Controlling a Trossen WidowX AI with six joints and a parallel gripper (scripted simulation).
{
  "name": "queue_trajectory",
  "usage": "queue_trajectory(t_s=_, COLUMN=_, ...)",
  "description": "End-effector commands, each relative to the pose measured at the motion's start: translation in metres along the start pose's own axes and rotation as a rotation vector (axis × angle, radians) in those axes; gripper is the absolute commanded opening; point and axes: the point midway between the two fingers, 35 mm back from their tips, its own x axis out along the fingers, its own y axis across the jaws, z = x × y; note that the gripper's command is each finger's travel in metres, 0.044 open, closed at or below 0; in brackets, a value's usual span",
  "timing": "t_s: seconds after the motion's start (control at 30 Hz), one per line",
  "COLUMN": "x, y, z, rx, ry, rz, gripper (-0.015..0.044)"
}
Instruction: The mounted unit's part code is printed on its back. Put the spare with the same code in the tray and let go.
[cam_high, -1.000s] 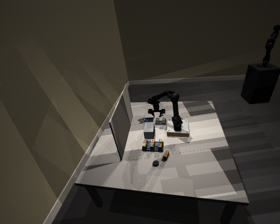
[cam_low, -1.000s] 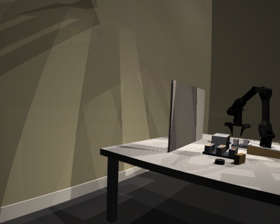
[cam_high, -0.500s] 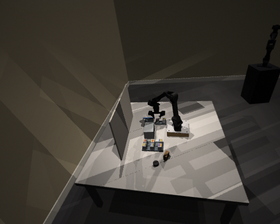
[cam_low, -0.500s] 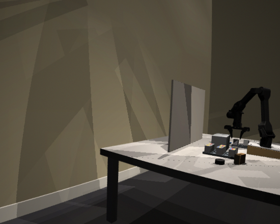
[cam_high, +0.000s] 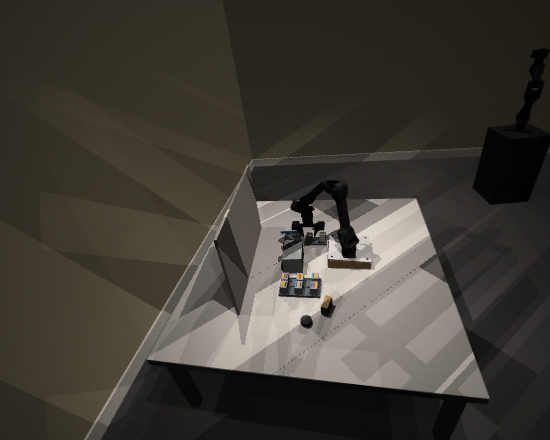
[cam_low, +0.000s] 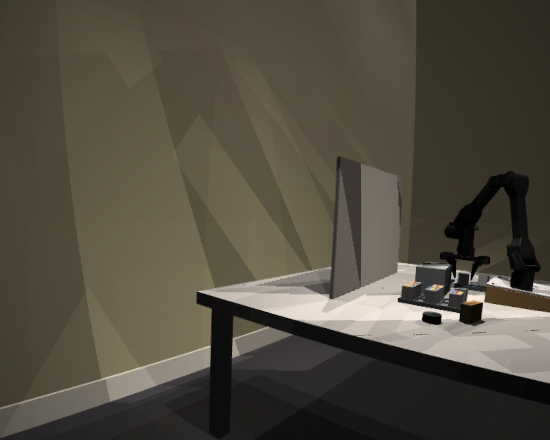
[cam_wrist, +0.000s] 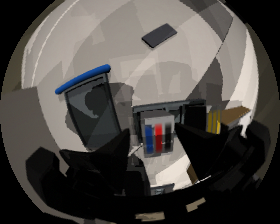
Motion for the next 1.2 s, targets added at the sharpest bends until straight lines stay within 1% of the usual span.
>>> queue_trajectory(t_s=0.0, x=0.0076, y=-0.0028, z=-0.0017, rx=-0.003, ry=0.003, rz=-0.007, gripper=0.0300)
queue_trajectory(t_s=0.17, x=0.0145, y=-0.0035, z=-0.0023, rx=-0.003, ry=0.003, rz=-0.008, gripper=0.0300)
queue_trajectory(t_s=0.53, x=0.0147, y=-0.0035, z=-0.0024, rx=-0.003, ry=0.003, rz=-0.008, gripper=0.0300)
queue_trajectory(t_s=0.7, x=0.0138, y=-0.0025, z=-0.0022, rx=0.001, ry=0.003, rz=-0.005, gripper=0.0169)
queue_trajectory(t_s=0.93, x=0.0138, y=-0.0025, z=-0.0022, rx=0.001, ry=0.003, rz=-0.005, gripper=0.0122)
queue_trajectory(t_s=1.07, x=0.0138, y=-0.0025, z=-0.0022, rx=0.001, ry=0.003, rz=-0.005, gripper=0.0017)
queue_trajectory(t_s=1.1, x=0.0138, y=-0.0025, z=-0.0022, rx=0.001, ry=0.003, rz=-0.005, gripper=0.0000)
queue_trajectory(t_s=1.17, x=0.0138, y=-0.0025, z=-0.0022, rx=0.001, ry=0.003, rz=-0.005, gripper=0.0000)
